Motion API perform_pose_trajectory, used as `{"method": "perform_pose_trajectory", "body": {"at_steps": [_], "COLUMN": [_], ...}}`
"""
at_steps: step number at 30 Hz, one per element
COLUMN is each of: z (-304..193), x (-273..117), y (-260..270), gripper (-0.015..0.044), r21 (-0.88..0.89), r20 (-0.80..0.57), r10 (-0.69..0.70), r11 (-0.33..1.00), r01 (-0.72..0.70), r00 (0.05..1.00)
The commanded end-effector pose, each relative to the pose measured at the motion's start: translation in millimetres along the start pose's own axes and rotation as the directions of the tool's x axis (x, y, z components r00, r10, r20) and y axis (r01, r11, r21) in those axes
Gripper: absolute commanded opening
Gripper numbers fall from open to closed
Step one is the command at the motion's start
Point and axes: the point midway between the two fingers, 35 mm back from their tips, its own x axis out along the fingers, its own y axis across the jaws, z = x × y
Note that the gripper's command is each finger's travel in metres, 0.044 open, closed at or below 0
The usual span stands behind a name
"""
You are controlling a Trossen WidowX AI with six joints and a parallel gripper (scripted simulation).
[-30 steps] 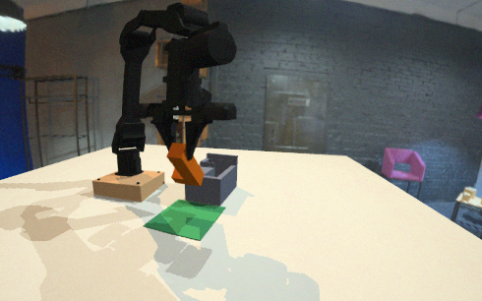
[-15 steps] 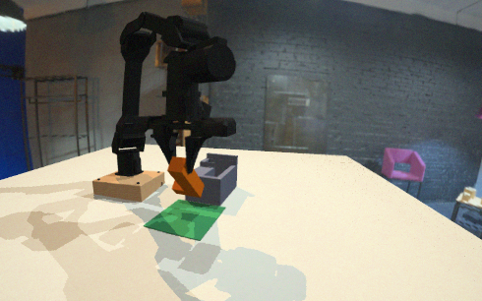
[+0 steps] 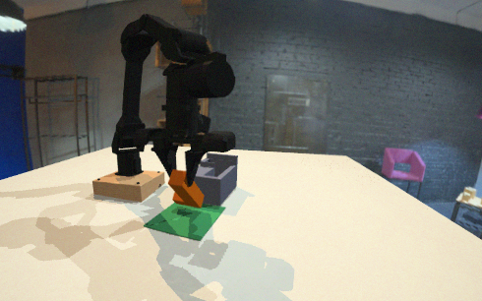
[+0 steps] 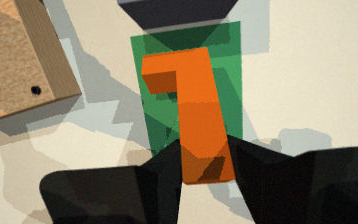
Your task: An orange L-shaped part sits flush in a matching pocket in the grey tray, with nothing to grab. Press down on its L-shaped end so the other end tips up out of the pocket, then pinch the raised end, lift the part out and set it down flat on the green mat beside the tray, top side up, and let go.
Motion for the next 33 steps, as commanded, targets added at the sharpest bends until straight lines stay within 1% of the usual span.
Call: {"method": "perform_pose_trajectory", "body": {"at_steps": [1, 25, 33], "z": [0.5, 0.9, 0.9], "x": [7.0, 7.4, 7.4], "y": [2.4, 1.8, 1.8], "gripper": [0.0, 0.0, 0.021], "r21": [-0.002, 0.0, 0.0], "r20": [0.0, 0.003, 0.003], "r10": [0.009, 0.006, 0.006], "r11": [1.0, 1.0, 1.0], "r01": [-0.009, -0.006, -0.006], "r00": [1.0, 1.0, 1.0]}}
